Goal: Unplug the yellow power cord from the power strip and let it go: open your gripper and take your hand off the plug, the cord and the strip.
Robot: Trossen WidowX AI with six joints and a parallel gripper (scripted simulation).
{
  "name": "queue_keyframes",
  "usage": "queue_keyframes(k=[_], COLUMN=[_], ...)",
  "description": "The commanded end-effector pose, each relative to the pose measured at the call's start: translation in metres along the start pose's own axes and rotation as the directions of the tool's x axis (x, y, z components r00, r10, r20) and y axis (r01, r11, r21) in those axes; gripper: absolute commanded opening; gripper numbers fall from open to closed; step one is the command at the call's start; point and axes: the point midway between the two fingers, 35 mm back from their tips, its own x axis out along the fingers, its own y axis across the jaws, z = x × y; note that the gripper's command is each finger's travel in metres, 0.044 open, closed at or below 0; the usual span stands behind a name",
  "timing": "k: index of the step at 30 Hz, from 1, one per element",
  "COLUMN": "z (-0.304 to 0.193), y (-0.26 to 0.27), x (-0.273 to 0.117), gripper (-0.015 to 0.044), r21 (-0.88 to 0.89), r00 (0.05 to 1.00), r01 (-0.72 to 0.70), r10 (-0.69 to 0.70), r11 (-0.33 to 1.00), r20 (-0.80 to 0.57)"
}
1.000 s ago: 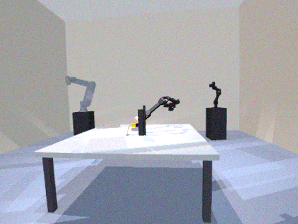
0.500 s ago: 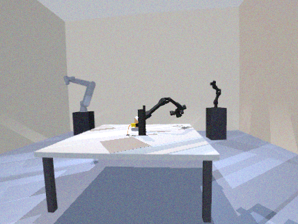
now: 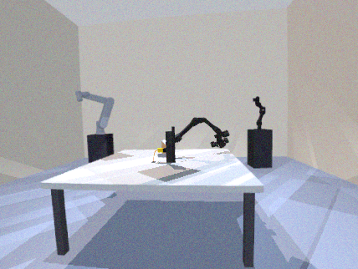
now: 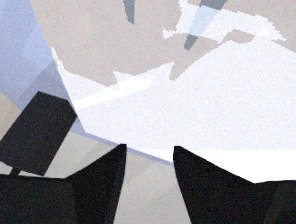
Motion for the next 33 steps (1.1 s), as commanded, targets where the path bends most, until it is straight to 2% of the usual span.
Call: queue_keyframes(k=[1,10,19,26,33], z=[0.040,0.132,0.209,0.263,0.313], y=[0.003,0.002,-0.017,-0.051,-0.115], x=[-0.019,-0.084,-0.165,-0.237,-0.307], gripper=[0.0160,0.0160,0.0160,0.0160,0.0160], r21=[-0.030,-0.108,-0.153,-0.103,0.056], r00=[0.994,0.929,0.798,0.665,0.533], r01=[-0.032,-0.070,-0.044,-0.014,0.001], r10=[0.035,0.104,0.127,0.087,-0.048], r11=[0.999,0.992,0.987,0.995,0.998], r20=[0.103,0.354,0.589,0.742,0.844])
